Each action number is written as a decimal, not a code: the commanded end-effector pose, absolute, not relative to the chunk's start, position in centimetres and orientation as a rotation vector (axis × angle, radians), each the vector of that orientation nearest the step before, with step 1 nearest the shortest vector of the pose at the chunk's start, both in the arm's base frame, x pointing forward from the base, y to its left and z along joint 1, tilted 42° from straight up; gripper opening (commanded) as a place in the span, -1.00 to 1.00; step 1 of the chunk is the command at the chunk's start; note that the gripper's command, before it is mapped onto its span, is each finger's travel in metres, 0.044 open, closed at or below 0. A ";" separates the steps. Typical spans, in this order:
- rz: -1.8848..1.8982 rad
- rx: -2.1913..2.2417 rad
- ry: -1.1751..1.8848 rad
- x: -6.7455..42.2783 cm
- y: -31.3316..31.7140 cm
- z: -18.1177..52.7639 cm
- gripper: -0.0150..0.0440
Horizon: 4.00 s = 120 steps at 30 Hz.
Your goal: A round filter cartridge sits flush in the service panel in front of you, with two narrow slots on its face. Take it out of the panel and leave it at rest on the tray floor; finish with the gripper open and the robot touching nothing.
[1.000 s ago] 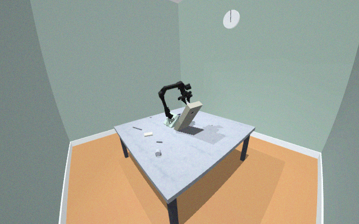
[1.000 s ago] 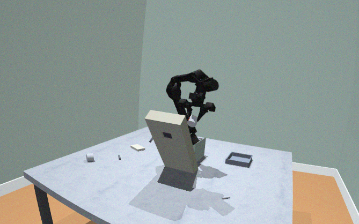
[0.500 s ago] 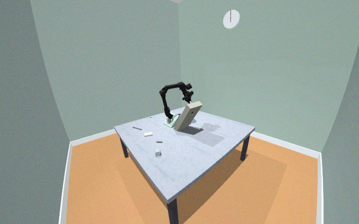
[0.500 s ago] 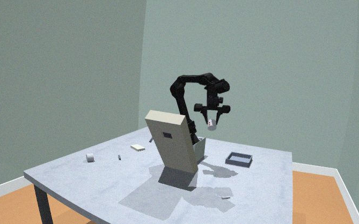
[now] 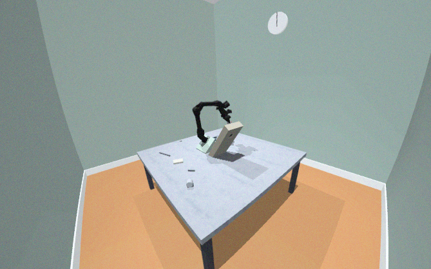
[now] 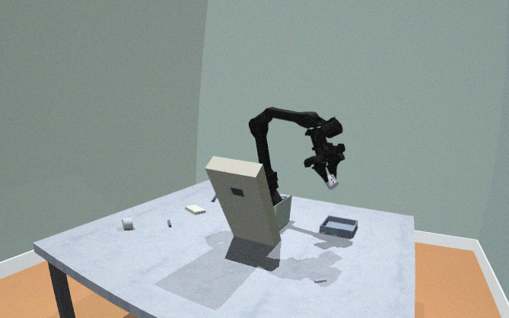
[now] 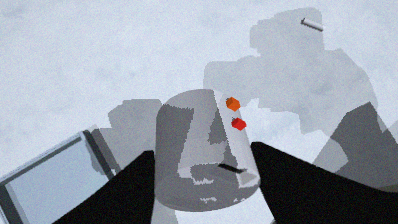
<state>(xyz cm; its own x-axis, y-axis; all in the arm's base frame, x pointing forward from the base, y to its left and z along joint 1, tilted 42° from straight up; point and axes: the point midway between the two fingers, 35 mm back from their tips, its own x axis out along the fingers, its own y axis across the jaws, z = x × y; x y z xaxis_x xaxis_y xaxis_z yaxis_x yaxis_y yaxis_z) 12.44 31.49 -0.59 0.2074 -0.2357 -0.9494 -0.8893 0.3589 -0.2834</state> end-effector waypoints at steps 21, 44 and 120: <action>1.126 -1.314 1.361 -0.3 29.0 -9.6 -0.49; 1.389 -1.404 1.381 -6.5 21.4 -17.0 -0.49; 1.391 -1.399 1.378 -6.4 24.1 -13.8 1.00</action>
